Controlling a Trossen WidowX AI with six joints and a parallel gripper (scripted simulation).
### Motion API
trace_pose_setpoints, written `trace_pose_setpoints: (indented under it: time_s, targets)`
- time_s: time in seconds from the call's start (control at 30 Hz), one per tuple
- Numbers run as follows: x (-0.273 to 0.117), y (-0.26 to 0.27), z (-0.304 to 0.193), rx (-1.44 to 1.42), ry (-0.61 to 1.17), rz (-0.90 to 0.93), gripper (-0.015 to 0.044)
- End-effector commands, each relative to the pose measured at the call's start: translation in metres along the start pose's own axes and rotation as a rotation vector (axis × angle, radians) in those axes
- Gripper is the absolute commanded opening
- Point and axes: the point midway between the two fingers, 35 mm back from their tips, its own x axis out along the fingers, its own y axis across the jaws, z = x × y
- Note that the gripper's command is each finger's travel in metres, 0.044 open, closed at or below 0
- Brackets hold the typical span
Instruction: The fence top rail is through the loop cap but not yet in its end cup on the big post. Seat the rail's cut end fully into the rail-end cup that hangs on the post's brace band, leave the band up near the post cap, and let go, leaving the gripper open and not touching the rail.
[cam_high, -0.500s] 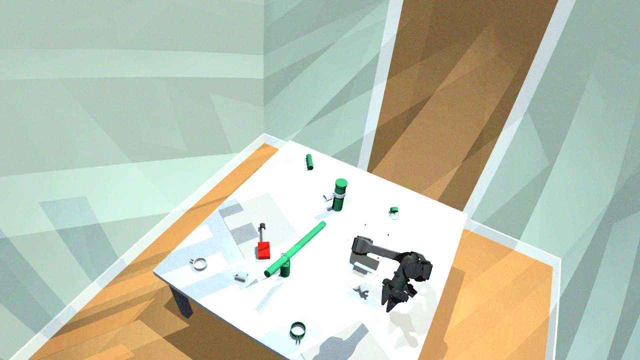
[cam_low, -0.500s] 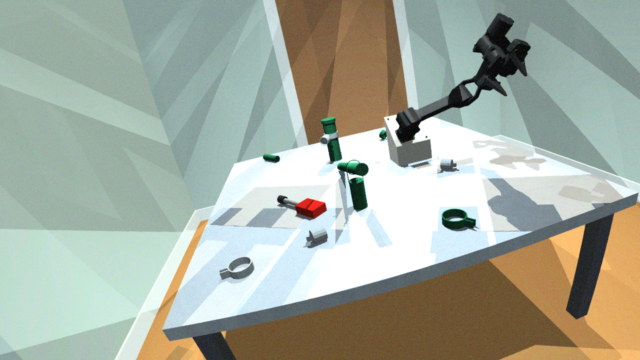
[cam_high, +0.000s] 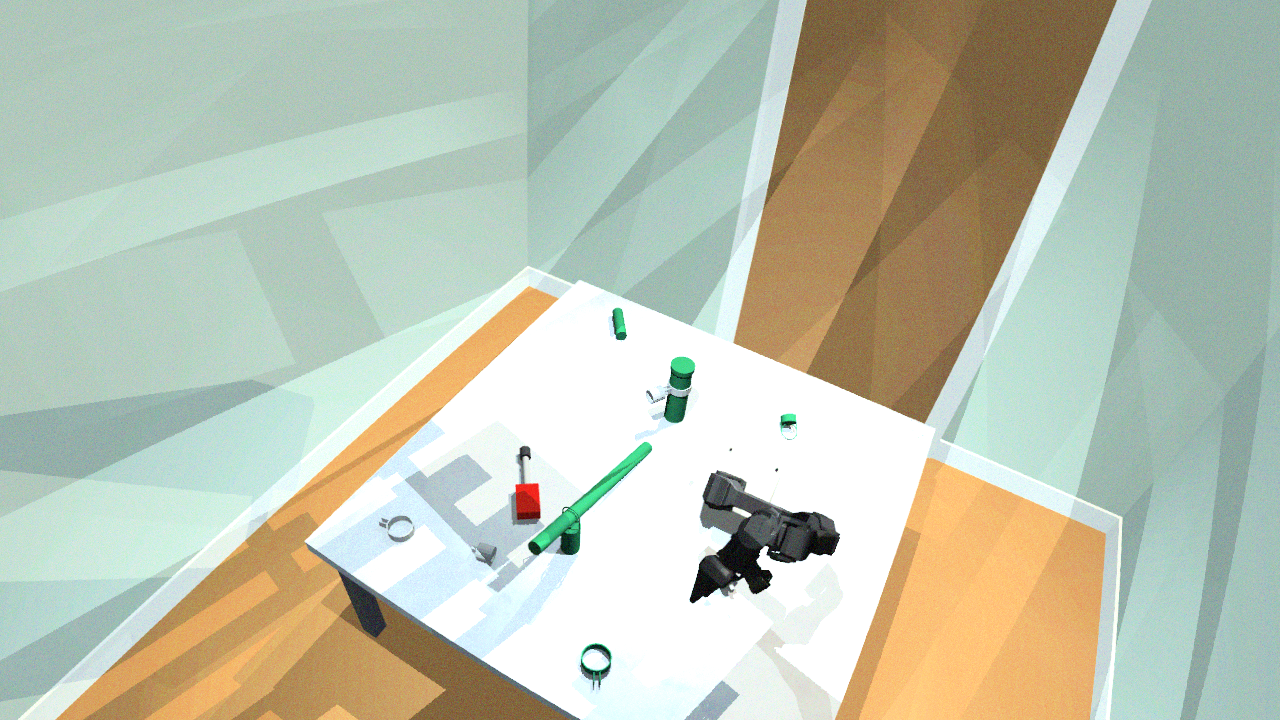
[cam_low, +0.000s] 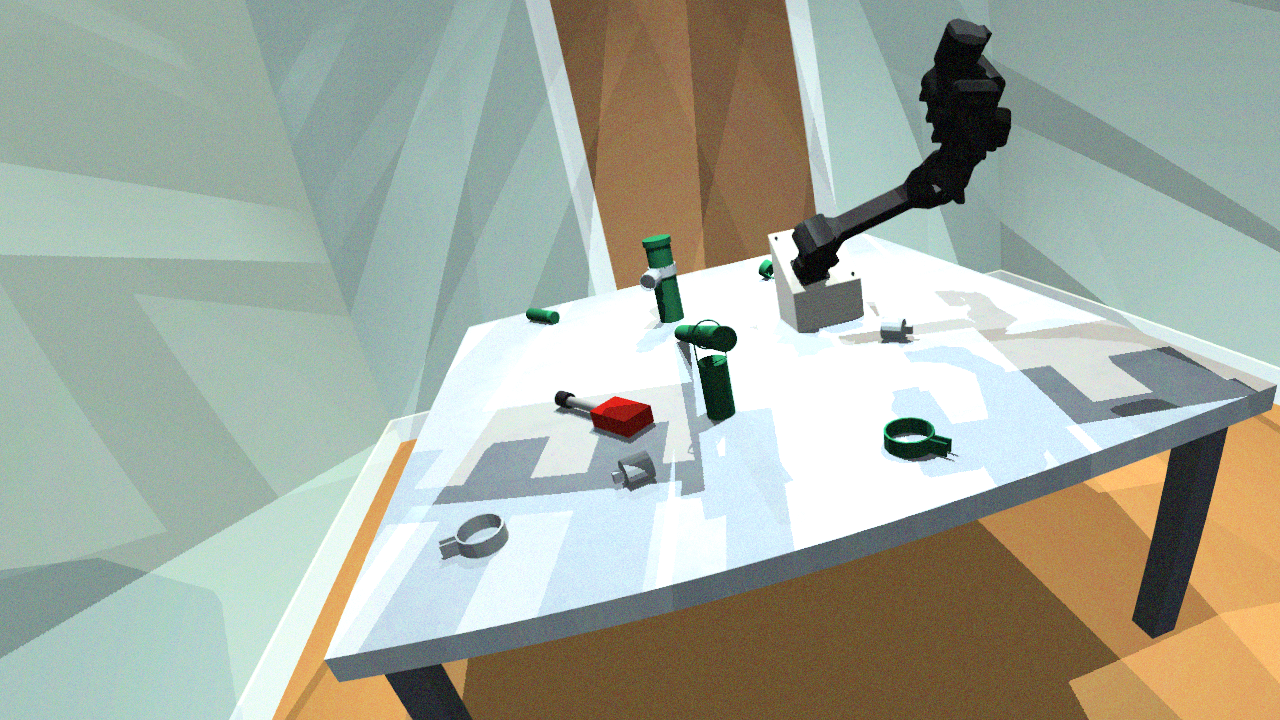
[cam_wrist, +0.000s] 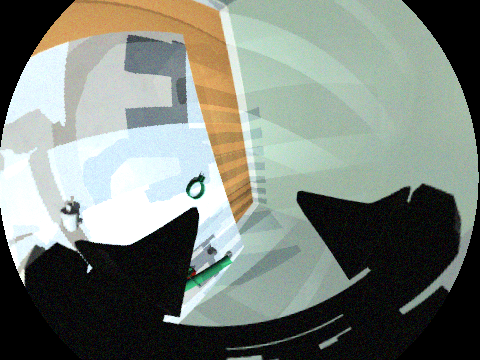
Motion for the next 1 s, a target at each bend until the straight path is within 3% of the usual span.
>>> trace_pose_setpoints:
  time_s: [0.0, 0.27, 0.47, 0.73, 0.97]
  targets:
    - [0.022, -0.007, -0.07, 0.265, 0.122, 0.034, 0.044]
    - [0.038, 0.002, -0.184, 0.659, 0.325, 0.053, 0.044]
    - [0.029, 0.031, -0.274, 0.989, 0.493, 0.039, 0.044]
    - [0.01, 0.052, -0.328, 1.109, 0.641, 0.003, 0.044]
    - [-0.028, 0.114, -0.394, 1.49, 0.799, -0.049, 0.044]
